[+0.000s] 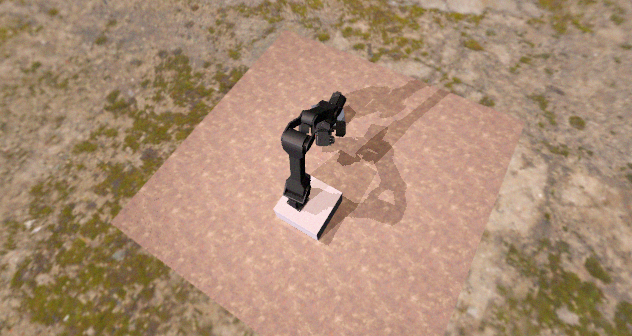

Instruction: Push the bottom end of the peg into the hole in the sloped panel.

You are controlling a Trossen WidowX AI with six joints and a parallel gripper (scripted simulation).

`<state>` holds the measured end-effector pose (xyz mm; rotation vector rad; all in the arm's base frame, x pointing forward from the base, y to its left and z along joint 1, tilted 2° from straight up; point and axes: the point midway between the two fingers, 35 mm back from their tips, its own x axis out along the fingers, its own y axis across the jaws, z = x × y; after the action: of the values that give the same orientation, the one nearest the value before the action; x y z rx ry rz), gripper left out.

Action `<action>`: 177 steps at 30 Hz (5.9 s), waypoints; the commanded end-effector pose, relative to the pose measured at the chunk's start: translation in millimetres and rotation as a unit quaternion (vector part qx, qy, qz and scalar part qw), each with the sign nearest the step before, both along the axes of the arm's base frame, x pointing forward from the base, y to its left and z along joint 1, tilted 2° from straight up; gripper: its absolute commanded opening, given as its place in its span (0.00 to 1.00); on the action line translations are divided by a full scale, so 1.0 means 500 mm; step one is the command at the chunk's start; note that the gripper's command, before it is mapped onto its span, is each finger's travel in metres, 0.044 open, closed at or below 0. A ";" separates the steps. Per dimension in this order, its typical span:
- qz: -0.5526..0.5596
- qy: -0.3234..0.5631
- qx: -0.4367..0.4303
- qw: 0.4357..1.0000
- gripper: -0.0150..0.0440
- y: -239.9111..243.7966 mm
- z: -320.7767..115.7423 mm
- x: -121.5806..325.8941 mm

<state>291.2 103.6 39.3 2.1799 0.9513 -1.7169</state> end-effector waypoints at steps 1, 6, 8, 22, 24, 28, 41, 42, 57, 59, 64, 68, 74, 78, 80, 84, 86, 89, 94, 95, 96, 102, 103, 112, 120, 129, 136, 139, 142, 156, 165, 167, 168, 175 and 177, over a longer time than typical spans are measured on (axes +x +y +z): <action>0.002 -0.004 0.013 1.000 0.25 -0.003 -0.004 0.002; 0.000 -0.012 0.028 1.000 0.25 -0.009 -0.006 0.007; -0.001 -0.015 0.034 0.999 0.25 -0.011 -0.006 0.009; -0.005 -0.041 0.072 0.997 0.25 -0.030 -0.010 0.023; -0.006 -0.045 0.078 0.996 0.25 -0.033 -0.010 0.025; -0.007 -0.054 0.088 0.995 0.25 -0.039 -0.010 0.028; -0.009 -0.083 0.121 0.989 0.25 -0.059 -0.010 0.039; -0.010 -0.085 0.123 0.989 0.25 -0.060 -0.010 0.039; -0.012 -0.124 0.156 0.980 0.25 -0.085 -0.007 0.048; -0.012 -0.129 0.160 0.979 0.25 -0.089 -0.006 0.049; -0.012 -0.143 0.170 0.975 0.25 -0.098 -0.004 0.051; -0.012 -0.154 0.178 0.972 0.25 -0.105 -0.003 0.052; -0.012 -0.171 0.189 0.967 0.25 -0.116 0.000 0.054; -0.012 -0.183 0.195 0.963 0.25 -0.123 0.002 0.055; -0.012 -0.189 0.199 0.962 0.25 -0.127 0.003 0.055; -0.012 -0.201 0.205 0.958 0.25 -0.134 0.005 0.055; -0.012 -0.207 0.208 0.956 0.25 -0.138 0.006 0.055; -0.012 -0.216 0.212 0.953 0.25 -0.143 0.008 0.055; -0.011 -0.232 0.219 0.948 0.25 -0.153 0.011 0.054; -0.011 -0.235 0.220 0.947 0.25 -0.155 0.011 0.054; -0.011 -0.235 0.220 0.947 0.25 -0.155 0.011 0.054; -0.011 -0.240 0.221 0.945 0.25 -0.151 0.008 0.061; -0.011 -0.241 0.221 0.945 0.25 -0.150 0.007 0.062; -0.011 -0.251 0.224 0.942 0.25 -0.142 0.001 0.075; -0.010 -0.260 0.227 0.938 0.25 -0.135 -0.005 0.086; -0.010 -0.270 0.230 0.935 0.25 -0.126 -0.010 0.096; -0.009 -0.278 0.234 0.932 0.25 -0.118 -0.015 0.103; -0.009 -0.280 0.235 0.931 0.25 -0.117 -0.015 0.104; -0.009 -0.282 0.236 0.930 0.25 -0.115 -0.017 0.105; -0.009 -0.291 0.241 0.926 0.25 -0.103 -0.024 0.114; -0.007 -0.294 0.241 0.925 0.25 -0.087 -0.035 0.127; -0.007 -0.294 0.241 0.925 0.25 -0.083 -0.037 0.130; -0.007 -0.294 0.241 0.925 0.25 -0.081 -0.039 0.131; -0.006 -0.294 0.242 0.925 0.25 -0.076 -0.041 0.131; -0.005 -0.293 0.243 0.925 0.25 -0.077 -0.041 0.129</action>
<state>356.3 65.6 18.0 2.7547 1.2661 -0.7647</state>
